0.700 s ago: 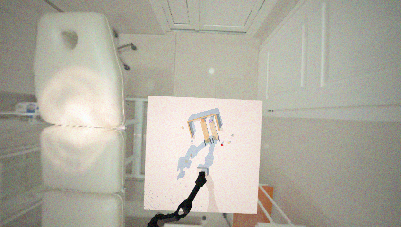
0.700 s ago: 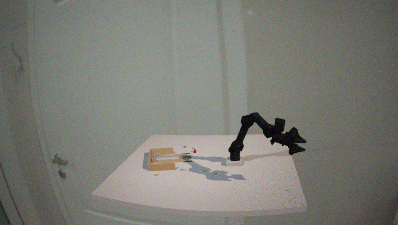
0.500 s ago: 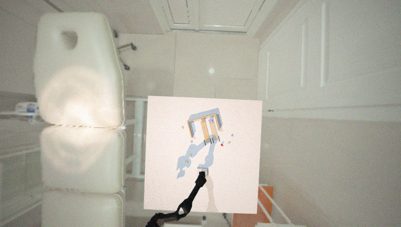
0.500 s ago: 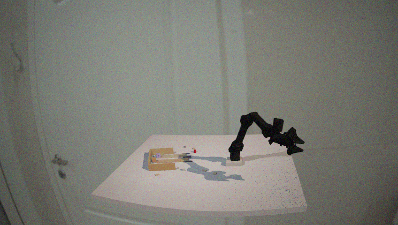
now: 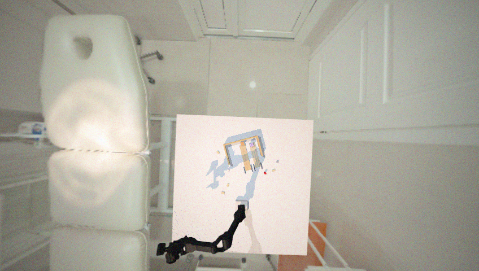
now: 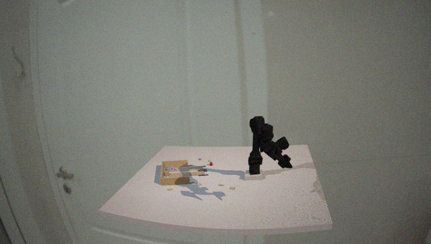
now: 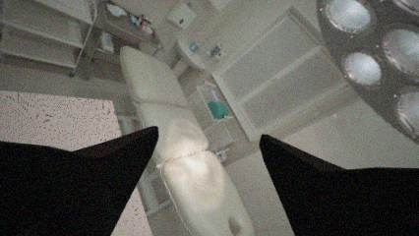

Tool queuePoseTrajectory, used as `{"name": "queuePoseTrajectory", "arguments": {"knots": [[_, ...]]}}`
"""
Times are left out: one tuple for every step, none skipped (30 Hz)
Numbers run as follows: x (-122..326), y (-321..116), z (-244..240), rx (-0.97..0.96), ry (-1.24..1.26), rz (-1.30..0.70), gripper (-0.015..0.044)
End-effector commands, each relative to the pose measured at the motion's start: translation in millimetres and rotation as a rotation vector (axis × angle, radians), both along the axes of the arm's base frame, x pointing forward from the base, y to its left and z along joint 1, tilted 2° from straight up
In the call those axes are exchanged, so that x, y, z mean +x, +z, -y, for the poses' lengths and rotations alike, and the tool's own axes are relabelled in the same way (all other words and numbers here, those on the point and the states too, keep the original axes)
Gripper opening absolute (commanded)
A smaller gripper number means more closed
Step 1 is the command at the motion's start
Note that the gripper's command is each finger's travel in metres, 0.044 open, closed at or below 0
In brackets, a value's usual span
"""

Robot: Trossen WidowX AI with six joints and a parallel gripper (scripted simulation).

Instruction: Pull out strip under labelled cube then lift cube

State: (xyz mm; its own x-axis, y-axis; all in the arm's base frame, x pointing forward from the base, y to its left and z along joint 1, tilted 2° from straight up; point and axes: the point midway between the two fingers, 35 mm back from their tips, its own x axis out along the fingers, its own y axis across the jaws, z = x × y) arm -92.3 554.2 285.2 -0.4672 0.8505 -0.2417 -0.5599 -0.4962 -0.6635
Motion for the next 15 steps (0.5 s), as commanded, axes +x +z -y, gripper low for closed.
{"name": "queuePoseTrajectory", "arguments": {"knots": [[57, 2, 8, -0.039, -0.139, -0.038, 0.04], [75, 2, 12, -0.051, -0.183, -0.051, 0.04], [92, 2, 16, -0.061, -0.226, -0.064, 0.04], [109, 2, 20, -0.072, -0.269, -0.078, 0.04], [126, 2, 25, -0.081, -0.312, -0.092, 0.04], [142, 2, 31, -0.091, -0.355, -0.106, 0.04], [158, 1, 37, -0.099, -0.399, -0.12, 0.04], [174, 1, 44, -0.107, -0.442, -0.135, 0.04], [190, 1, 51, -0.115, -0.485, -0.15, 0.04], [206, 0, 59, -0.122, -0.532, -0.165, 0.04], [222, 0, 68, -0.129, -0.578, -0.18, 0.04], [238, -1, 78, -0.134, -0.625, -0.196, 0.04], [253, -1, 88, -0.14, -0.672, -0.212, 0.04], [267, -2, 98, -0.144, -0.719, -0.228, 0.04], [281, -3, 109, -0.149, -0.765, -0.244, 0.04]]}}
